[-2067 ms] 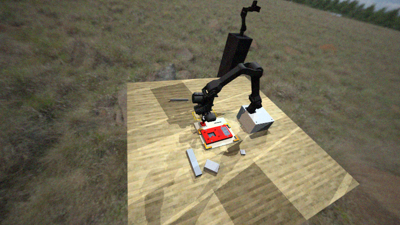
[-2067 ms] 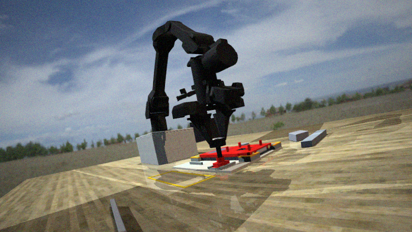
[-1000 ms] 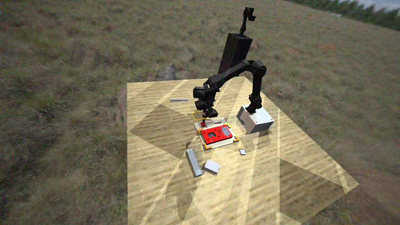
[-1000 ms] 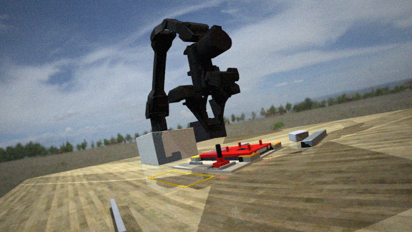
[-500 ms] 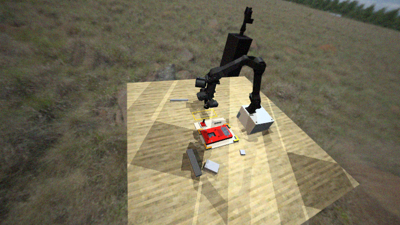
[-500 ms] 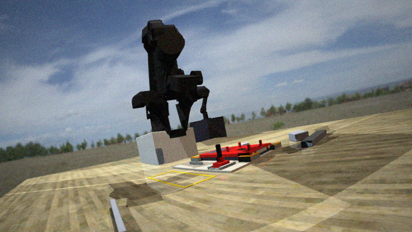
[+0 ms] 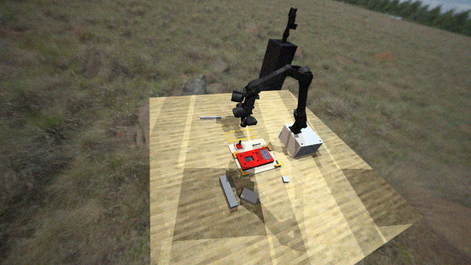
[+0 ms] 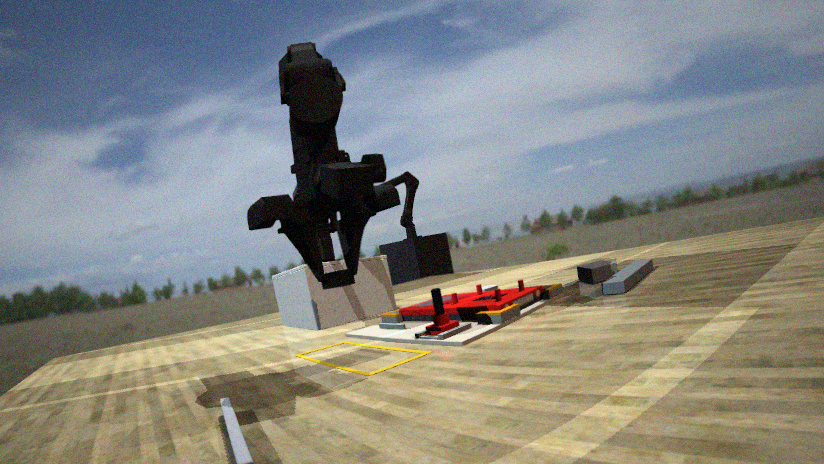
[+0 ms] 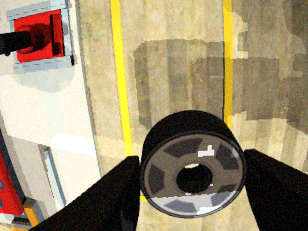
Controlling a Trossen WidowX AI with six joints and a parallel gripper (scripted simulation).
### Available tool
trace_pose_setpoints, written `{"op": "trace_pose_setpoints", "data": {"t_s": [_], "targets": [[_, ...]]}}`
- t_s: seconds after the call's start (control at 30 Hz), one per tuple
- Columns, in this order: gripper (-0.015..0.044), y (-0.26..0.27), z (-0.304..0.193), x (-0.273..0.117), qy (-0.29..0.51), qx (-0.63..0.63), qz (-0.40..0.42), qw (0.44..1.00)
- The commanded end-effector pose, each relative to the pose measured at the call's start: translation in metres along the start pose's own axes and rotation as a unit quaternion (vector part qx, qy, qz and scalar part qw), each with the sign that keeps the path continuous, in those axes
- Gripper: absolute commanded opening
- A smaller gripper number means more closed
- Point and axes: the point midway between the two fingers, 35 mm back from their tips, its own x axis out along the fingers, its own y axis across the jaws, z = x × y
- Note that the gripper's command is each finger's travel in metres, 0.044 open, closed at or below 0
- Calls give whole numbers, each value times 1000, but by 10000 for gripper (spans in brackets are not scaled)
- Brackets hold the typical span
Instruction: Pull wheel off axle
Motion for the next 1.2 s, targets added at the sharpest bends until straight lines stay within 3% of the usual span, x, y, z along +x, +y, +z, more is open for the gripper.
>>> {"op": "trace_pose_setpoints", "data": {"t_s": [0.0, 0.43, 0.83, 1.17], "targets": [[0, 0, -2, 12, 6, -3, 1, 1000], [0, 0, -4, 88, 6, -3, 1, 1000], [0, 0, -4, 92, 6, -3, 1, 1000], [263, 0, -2, 88, 3, -3, 1, 1000]]}}
